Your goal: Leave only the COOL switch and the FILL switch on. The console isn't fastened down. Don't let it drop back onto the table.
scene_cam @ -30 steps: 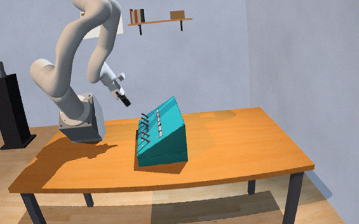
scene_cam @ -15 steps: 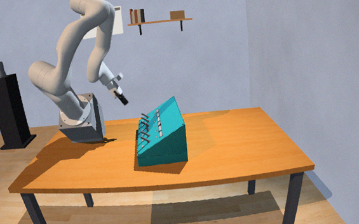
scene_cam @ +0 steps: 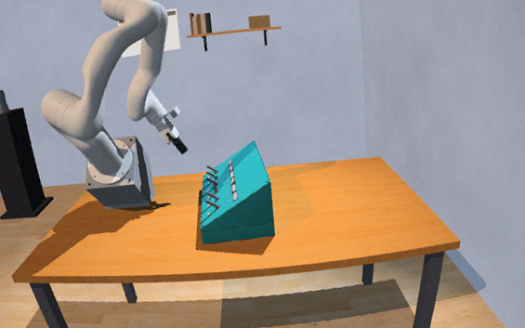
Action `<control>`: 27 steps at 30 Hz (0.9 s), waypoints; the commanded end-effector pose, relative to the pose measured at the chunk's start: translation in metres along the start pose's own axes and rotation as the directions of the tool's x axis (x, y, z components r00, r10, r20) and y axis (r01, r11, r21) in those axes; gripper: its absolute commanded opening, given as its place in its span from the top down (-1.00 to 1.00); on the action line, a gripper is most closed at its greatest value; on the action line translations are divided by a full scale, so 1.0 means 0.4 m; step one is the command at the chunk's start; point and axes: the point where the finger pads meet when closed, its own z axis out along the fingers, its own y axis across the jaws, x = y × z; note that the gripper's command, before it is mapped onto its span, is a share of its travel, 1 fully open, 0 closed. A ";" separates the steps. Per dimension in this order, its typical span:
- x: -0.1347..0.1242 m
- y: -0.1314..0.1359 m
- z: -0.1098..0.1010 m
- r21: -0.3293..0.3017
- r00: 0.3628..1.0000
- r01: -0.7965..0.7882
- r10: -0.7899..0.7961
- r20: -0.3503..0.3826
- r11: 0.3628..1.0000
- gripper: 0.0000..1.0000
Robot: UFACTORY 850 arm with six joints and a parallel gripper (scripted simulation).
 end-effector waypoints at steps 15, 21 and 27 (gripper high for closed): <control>0.002 -0.001 0.000 0.001 1.000 -0.001 0.001 -0.001 1.000 1.00; 0.002 -0.001 0.007 0.001 1.000 -0.001 0.001 -0.001 1.000 1.00; 0.002 -0.001 0.029 0.001 1.000 -0.001 0.001 -0.001 1.000 1.00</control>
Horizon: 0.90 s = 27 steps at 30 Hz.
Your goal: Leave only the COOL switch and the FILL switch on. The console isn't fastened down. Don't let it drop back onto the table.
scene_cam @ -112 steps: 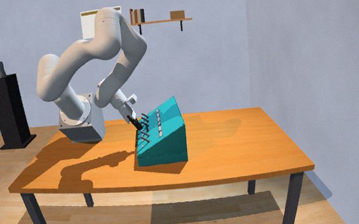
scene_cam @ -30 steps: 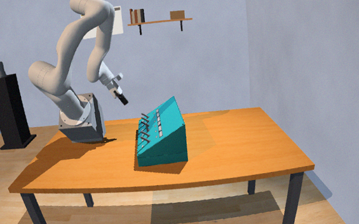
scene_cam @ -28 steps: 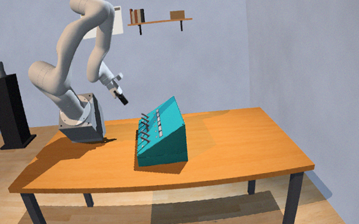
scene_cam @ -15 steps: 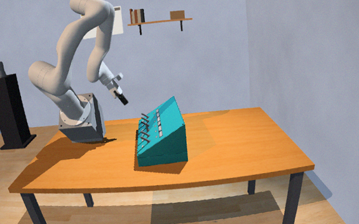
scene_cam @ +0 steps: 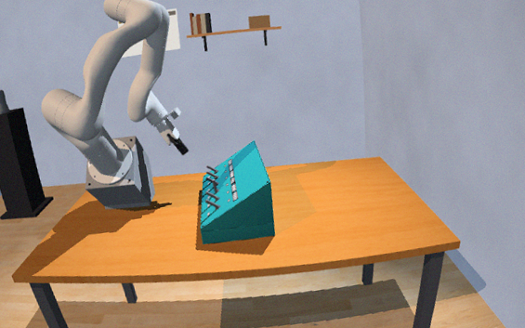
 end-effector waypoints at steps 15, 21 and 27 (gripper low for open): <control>0.002 -0.001 0.117 0.001 1.000 -0.001 0.001 -0.001 1.000 1.00; 0.002 -0.002 0.154 0.001 1.000 -0.001 0.001 -0.001 1.000 1.00; 0.003 -0.002 0.205 0.001 1.000 -0.001 0.001 -0.001 1.000 1.00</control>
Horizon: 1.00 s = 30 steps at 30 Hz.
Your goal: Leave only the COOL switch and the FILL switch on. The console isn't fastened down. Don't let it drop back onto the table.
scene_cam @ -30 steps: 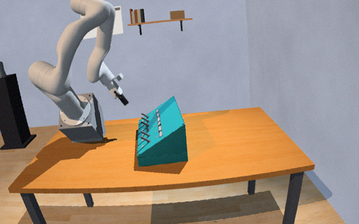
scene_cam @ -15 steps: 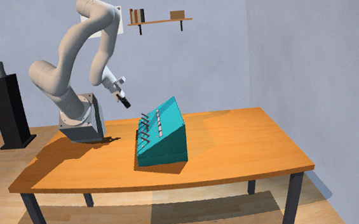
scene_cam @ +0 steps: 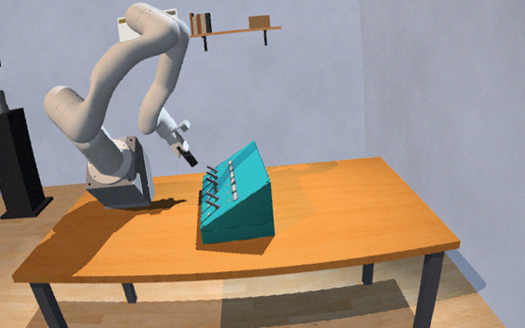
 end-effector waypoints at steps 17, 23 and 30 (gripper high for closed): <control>0.004 -0.001 0.113 0.001 1.000 0.000 0.000 -0.002 1.000 1.00; 0.004 -0.001 0.116 0.001 1.000 0.000 0.000 -0.002 1.000 1.00; 0.004 -0.001 0.116 0.001 1.000 0.000 0.000 -0.002 1.000 1.00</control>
